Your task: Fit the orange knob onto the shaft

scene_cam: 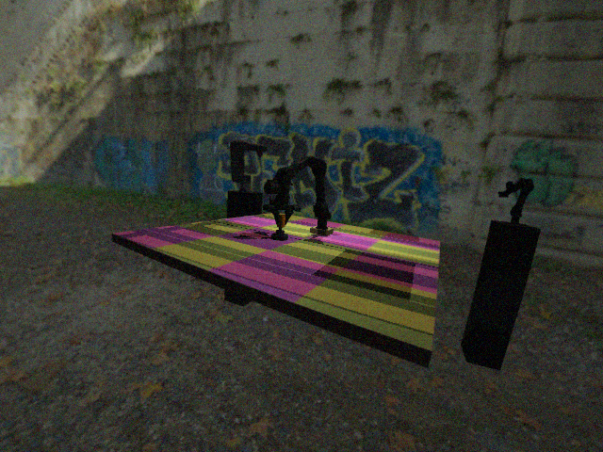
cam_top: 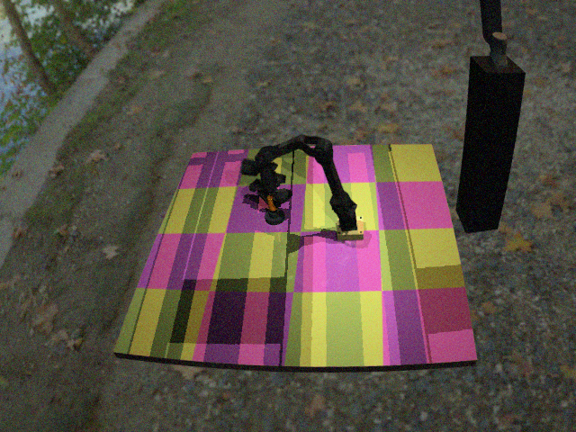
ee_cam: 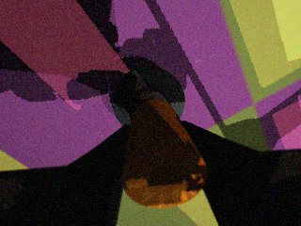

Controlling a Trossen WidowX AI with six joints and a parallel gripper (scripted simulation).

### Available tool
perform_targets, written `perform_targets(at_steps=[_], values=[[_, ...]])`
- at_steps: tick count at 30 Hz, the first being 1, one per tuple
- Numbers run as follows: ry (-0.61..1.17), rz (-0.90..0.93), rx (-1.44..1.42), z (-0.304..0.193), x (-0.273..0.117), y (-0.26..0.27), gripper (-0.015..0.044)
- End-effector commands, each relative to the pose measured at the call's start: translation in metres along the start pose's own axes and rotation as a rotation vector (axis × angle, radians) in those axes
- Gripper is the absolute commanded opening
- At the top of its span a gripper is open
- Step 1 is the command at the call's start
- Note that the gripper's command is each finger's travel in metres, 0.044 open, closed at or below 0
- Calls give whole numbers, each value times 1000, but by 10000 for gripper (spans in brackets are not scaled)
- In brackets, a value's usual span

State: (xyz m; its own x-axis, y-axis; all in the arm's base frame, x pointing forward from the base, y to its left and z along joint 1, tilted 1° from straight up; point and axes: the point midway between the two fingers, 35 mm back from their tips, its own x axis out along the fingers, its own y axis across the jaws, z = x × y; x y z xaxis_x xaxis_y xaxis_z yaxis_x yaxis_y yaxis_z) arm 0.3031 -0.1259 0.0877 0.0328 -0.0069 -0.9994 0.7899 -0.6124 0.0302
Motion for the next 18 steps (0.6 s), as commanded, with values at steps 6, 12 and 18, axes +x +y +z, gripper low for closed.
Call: perform_targets(at_steps=[6,12,18], values=[[2,6,40,-1,1,5,0],[2,6,40,0,2,5,0],[2,6,40,0,3,4,0]])
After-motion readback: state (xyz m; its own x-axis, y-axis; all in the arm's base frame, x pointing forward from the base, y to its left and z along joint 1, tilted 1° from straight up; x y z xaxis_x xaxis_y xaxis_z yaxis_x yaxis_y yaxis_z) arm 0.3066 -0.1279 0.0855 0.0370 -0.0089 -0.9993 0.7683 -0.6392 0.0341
